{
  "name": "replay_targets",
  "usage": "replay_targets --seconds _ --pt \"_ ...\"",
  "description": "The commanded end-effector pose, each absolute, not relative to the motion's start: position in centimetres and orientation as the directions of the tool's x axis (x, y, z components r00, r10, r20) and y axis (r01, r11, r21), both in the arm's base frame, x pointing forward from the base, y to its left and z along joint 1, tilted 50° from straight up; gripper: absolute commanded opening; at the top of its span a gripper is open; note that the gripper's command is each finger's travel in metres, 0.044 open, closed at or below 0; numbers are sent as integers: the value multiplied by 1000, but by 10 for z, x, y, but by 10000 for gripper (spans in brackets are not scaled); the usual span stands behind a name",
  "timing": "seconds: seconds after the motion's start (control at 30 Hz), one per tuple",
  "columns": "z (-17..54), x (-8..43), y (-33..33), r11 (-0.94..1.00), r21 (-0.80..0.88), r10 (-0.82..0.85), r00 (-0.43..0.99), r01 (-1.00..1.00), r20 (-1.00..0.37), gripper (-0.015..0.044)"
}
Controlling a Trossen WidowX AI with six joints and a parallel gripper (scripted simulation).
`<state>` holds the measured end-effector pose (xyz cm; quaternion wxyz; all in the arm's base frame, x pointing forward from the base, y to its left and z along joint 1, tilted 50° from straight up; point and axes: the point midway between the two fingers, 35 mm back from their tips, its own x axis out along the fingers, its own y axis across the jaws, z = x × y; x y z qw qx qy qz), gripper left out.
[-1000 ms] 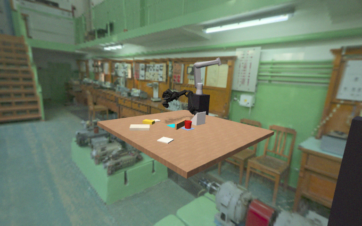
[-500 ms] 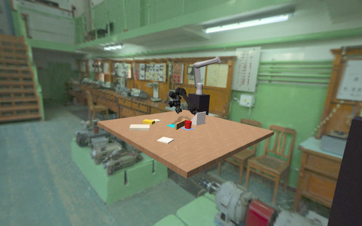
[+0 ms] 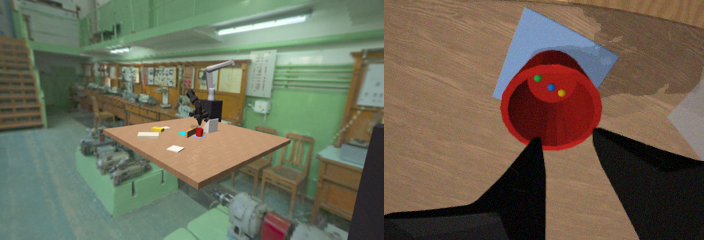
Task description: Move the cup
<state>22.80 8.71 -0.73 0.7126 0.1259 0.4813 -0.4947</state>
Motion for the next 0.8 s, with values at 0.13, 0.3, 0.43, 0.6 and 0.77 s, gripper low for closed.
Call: replay_targets --seconds 0.13,0.3,0.43,0.6,0.77 --pt "-10 210 83 359 -382 -754 24 852 -656 148" --pt "-10 210 83 359 -382 -754 24 852 -656 148" --pt "-13 210 80 359 -382 -754 24 852 -657 148" --pt "-18 211 74 360 -381 -753 24 852 -657 148" --pt "-24 212 68 360 -381 -753 24 852 -658 148"
